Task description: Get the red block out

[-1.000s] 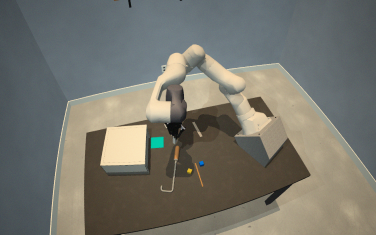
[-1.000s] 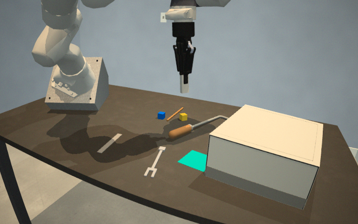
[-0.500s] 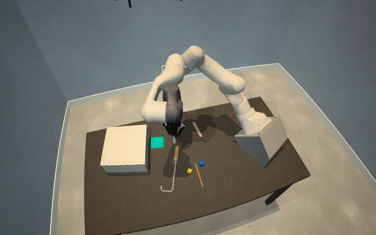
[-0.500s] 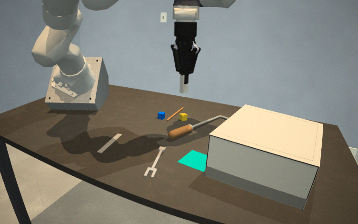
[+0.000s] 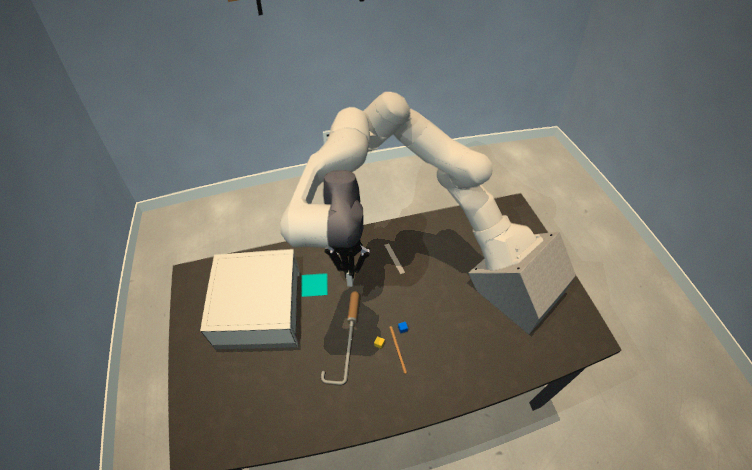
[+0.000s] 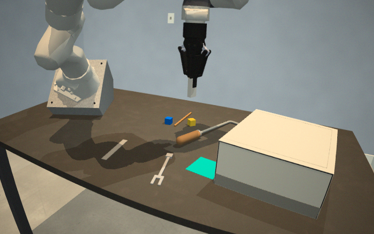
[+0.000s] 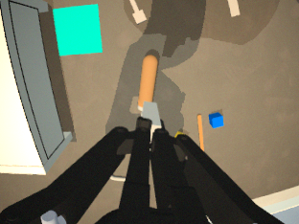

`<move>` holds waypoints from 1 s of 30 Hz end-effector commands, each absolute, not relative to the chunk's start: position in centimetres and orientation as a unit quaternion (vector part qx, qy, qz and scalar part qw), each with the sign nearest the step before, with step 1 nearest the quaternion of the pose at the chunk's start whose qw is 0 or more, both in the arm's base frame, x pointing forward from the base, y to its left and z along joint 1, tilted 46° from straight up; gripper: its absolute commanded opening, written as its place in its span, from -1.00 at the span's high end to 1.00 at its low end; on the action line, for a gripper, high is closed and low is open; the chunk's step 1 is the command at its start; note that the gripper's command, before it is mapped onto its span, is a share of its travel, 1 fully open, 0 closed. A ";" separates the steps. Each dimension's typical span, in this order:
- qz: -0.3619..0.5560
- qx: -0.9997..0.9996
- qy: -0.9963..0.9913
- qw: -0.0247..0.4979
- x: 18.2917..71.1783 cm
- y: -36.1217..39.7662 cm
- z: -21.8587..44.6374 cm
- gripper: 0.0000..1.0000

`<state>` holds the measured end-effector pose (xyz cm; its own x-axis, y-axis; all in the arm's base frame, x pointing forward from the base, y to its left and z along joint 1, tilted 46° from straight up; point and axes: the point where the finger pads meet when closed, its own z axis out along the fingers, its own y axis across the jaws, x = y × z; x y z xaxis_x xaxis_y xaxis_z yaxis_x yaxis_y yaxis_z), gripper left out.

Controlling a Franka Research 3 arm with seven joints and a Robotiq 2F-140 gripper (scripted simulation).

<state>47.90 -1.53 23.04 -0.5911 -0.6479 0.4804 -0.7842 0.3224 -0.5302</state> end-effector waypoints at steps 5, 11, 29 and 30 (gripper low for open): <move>0.375 0.455 -0.801 0.101 47.8 -1.5 23.0 1.00; 0.375 0.455 -0.801 0.101 47.8 -1.5 23.0 1.00; 0.375 0.455 -0.801 0.101 47.8 -1.5 23.0 1.00; 0.375 0.455 -0.801 0.101 47.8 -1.5 23.0 0.33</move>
